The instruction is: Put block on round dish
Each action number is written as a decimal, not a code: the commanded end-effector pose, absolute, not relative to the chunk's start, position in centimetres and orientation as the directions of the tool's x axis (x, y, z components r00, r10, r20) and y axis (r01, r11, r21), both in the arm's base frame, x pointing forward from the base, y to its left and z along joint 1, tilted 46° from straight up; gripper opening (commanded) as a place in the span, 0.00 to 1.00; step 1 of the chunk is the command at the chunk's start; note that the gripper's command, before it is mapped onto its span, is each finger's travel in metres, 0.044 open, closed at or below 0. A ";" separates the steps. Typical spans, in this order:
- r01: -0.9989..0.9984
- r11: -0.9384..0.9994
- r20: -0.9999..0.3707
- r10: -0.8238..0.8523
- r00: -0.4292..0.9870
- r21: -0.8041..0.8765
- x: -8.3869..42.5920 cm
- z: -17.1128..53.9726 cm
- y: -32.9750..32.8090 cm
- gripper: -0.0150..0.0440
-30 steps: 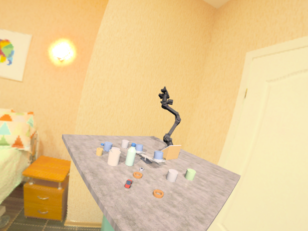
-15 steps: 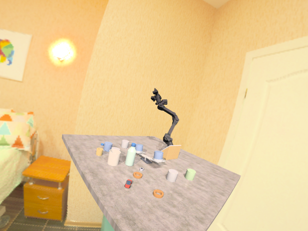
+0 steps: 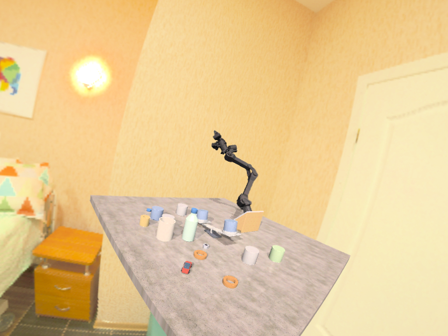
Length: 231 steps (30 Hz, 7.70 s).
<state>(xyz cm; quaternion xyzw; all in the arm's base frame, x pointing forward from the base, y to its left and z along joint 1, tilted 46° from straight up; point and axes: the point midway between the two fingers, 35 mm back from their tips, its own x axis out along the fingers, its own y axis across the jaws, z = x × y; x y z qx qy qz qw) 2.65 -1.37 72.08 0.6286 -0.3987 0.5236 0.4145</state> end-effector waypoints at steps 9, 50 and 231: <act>-0.903 -0.361 0.940 -0.153 0.305 0.234 9.3 70.2 -4.2 1.00; -0.496 -0.365 0.442 -0.225 0.868 0.788 30.8 54.7 -3.2 1.00; -0.985 0.172 -0.699 -0.705 -0.119 -0.006 29.6 12.3 -9.6 1.00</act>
